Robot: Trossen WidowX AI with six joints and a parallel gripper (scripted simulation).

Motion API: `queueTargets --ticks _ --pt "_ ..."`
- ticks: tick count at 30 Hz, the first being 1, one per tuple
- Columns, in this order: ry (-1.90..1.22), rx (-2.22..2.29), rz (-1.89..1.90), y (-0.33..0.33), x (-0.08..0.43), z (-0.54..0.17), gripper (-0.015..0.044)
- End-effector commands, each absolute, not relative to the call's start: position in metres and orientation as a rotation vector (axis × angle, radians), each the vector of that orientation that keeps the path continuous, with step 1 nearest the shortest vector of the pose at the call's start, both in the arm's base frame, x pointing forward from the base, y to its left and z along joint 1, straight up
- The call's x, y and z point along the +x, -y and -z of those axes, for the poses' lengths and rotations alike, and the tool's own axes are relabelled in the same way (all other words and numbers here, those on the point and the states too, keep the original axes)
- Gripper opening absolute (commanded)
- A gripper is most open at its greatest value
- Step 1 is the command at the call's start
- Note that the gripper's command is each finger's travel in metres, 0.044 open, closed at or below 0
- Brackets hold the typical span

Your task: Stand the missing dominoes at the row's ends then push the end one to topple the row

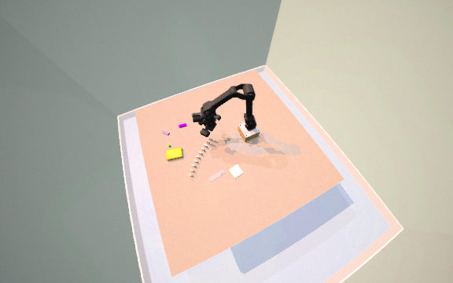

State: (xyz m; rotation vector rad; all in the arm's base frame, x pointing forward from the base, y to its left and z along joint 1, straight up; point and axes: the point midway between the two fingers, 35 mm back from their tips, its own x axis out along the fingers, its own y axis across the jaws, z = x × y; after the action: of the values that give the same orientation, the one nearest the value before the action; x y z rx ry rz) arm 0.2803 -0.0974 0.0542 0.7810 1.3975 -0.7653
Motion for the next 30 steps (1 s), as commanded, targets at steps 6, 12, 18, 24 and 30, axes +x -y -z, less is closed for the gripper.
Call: queueTargets --ticks 6,12,18,24,30 --pt "-1.401 0.784 0.775 0.098 0.281 0.025 0.0" --pt "-1.401 0.784 0.774 0.097 0.282 0.025 0.0" --pt "-1.4 0.784 0.774 0.093 0.291 0.024 0.0" --pt "-1.4 0.785 0.773 0.088 0.299 0.024 0.0" --pt "-1.399 0.786 0.772 0.083 0.308 0.023 0.0"
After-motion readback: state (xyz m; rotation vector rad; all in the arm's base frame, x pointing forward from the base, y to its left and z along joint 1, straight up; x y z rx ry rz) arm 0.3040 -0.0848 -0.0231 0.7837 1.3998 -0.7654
